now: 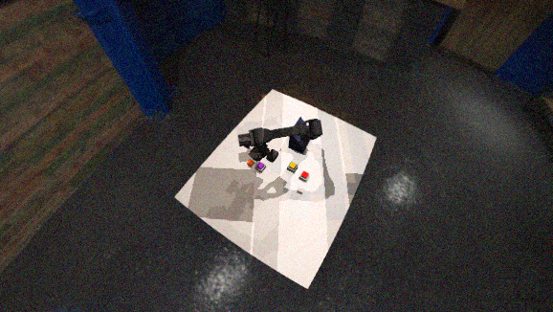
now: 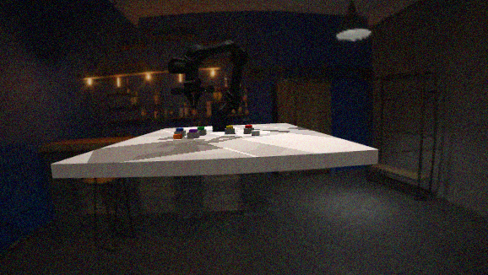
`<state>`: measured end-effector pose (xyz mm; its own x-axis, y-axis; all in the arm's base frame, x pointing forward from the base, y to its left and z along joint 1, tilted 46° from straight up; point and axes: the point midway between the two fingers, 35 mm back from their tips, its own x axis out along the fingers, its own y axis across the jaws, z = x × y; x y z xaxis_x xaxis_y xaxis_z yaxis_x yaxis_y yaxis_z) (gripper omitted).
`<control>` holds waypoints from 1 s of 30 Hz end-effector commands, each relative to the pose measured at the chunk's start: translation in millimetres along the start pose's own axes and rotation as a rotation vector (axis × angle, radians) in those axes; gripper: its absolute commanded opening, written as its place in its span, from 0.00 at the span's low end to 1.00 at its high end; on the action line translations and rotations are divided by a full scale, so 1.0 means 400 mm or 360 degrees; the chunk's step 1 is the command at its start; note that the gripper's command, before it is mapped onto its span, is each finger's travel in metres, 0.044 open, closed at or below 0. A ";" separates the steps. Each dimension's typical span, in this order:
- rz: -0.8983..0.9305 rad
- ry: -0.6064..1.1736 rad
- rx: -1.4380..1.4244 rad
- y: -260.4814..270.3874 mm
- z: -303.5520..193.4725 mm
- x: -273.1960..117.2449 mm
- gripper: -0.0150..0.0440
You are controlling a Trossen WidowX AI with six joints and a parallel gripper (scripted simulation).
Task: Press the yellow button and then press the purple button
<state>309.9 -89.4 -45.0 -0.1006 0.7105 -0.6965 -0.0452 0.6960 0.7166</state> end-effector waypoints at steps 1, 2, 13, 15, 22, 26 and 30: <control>-0.0017 -0.0006 -0.0025 -0.025 0.014 -0.001 0.29; -0.0017 -0.0006 -0.0025 -0.025 0.014 -0.001 0.29; -0.0013 -0.0007 -0.0027 -0.025 0.015 0.153 0.29; -0.0013 -0.0007 -0.0027 -0.025 0.015 0.154 0.29; -0.0013 -0.0007 -0.0027 -0.025 0.016 0.180 0.29; -0.0013 -0.0007 -0.0027 -0.026 0.017 0.197 0.29; -0.0012 -0.0007 -0.0027 -0.025 0.017 0.213 0.29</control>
<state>310.1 -40.4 -107.2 -0.0964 0.7007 -0.7069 -0.0731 0.7033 0.7071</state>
